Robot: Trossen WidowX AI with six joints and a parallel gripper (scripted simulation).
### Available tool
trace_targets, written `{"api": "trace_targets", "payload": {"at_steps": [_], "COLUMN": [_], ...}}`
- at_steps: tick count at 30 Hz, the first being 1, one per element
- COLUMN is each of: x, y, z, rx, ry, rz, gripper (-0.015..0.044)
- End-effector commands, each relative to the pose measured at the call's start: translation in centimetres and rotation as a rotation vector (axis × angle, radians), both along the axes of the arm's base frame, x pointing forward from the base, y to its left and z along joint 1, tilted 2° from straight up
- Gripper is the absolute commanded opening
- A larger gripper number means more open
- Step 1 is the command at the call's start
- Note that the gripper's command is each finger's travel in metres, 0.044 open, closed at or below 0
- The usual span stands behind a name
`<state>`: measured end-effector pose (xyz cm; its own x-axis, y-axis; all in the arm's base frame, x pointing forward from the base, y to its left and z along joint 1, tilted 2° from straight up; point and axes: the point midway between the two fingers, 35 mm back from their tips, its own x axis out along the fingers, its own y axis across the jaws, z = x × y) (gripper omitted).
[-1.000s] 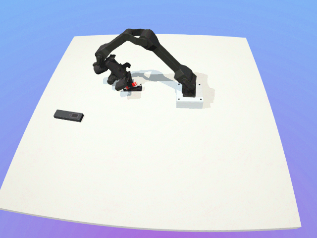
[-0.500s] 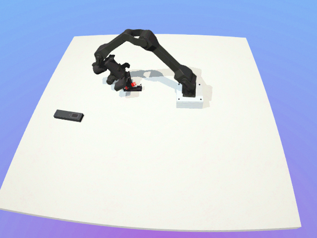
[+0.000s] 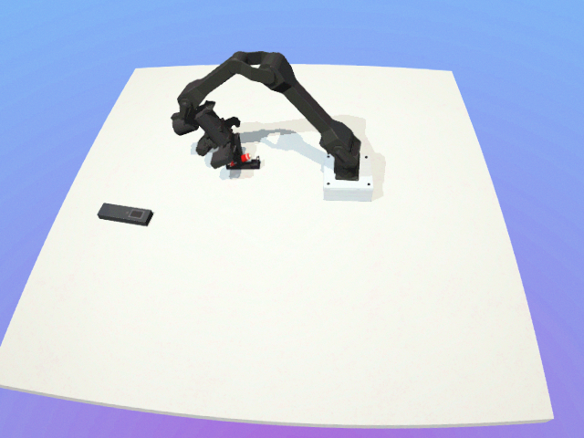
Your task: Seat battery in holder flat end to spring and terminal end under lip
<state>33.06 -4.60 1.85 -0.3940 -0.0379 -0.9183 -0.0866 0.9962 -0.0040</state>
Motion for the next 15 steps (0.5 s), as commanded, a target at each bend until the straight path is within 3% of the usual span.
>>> {"api": "trace_targets", "payload": {"at_steps": [1,15], "x": [0.29,0.12], "y": [0.07,0.01], "z": [-0.14,-0.36], "rx": [0.010,0.018], "ry": [-0.034,-0.098], "rz": [0.002,0.003], "gripper": [0.0059,0.0059]}}
